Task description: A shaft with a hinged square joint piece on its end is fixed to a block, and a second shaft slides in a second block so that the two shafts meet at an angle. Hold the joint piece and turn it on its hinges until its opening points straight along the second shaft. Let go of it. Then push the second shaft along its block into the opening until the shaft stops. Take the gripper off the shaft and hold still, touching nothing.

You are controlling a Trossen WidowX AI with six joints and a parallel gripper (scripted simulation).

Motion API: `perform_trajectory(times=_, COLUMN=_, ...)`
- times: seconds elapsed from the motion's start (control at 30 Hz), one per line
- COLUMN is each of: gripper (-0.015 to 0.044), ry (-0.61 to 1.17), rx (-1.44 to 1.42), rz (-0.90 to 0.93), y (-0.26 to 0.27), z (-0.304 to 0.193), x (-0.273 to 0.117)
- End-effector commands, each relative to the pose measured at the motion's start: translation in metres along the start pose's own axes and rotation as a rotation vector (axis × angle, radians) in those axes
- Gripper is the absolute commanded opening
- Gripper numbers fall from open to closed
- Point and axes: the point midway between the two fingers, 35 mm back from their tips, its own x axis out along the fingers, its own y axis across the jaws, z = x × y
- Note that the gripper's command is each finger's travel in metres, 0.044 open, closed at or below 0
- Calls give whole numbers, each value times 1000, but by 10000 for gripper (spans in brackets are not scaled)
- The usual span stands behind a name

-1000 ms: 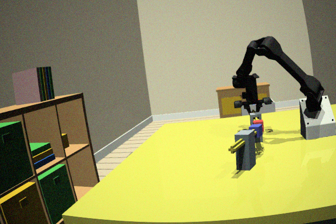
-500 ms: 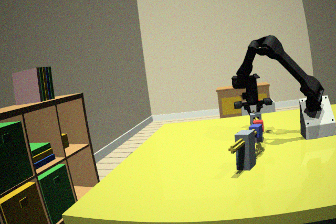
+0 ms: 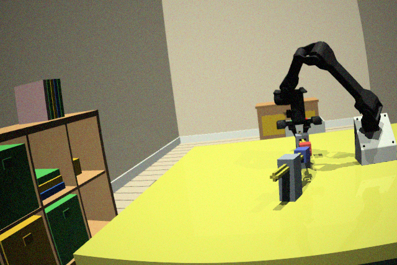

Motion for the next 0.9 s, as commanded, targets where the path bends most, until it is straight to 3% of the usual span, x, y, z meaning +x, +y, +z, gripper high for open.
perform_trajectory(times=0.0, gripper=0, ry=1, rx=-2, rz=-1, y=0, z=0, x=0)
perform_trajectory(times=0.1, gripper=67, ry=1, rx=-2, rz=-1, y=0, z=0, x=0)
perform_trajectory(times=0.27, gripper=67, ry=1, rx=-2, rz=-1, y=0, z=0, x=0)
perform_trajectory(times=0.73, gripper=434, ry=1, rx=-2, rz=-1, y=0, z=0, x=0)
perform_trajectory(times=0.87, gripper=440, ry=1, rx=-2, rz=-1, y=0, z=0, x=0)
